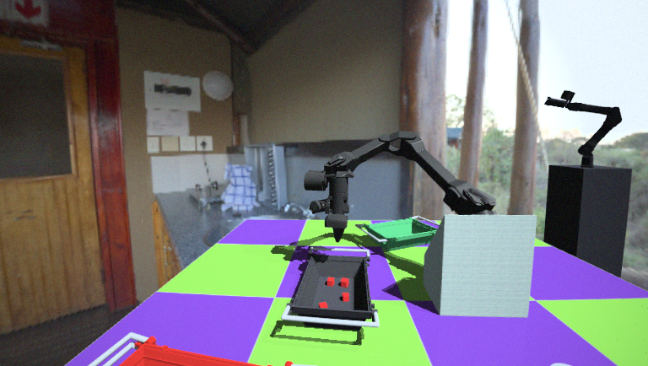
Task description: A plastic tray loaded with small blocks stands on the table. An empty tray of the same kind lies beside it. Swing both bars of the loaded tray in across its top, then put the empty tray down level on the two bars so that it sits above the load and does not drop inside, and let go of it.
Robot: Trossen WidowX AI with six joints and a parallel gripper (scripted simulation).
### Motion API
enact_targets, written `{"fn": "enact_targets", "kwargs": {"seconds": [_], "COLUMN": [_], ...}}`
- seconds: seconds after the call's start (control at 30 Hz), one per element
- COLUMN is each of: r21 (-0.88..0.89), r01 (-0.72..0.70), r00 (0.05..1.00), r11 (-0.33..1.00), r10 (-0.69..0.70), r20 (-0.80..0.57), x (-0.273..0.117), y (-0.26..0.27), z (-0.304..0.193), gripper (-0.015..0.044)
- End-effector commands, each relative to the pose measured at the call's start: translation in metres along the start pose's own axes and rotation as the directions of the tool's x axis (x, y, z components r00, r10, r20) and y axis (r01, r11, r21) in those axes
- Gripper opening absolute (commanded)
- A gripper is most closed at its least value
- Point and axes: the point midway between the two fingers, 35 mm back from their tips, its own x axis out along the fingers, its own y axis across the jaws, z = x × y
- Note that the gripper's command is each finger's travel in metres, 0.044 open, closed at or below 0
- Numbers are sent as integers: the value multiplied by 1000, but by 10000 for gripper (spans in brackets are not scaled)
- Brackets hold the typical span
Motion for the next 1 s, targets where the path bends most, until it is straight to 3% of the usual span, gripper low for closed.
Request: {"fn": "enact_targets", "kwargs": {"seconds": [0.0,0.23,0.53,0.97], "r21": [-11,-12,-12,-12], "r01": [6,9,9,7], "r00": [1000,1000,1000,1000], "r11": [1000,1000,1000,1000], "r10": [-6,-9,-9,-7], "r20": [-17,-17,-17,-17], "x": [22,52,52,20], "y": [1,0,0,26], "z": [-3,-5,-5,-5], "gripper": [84,84,84,84]}}
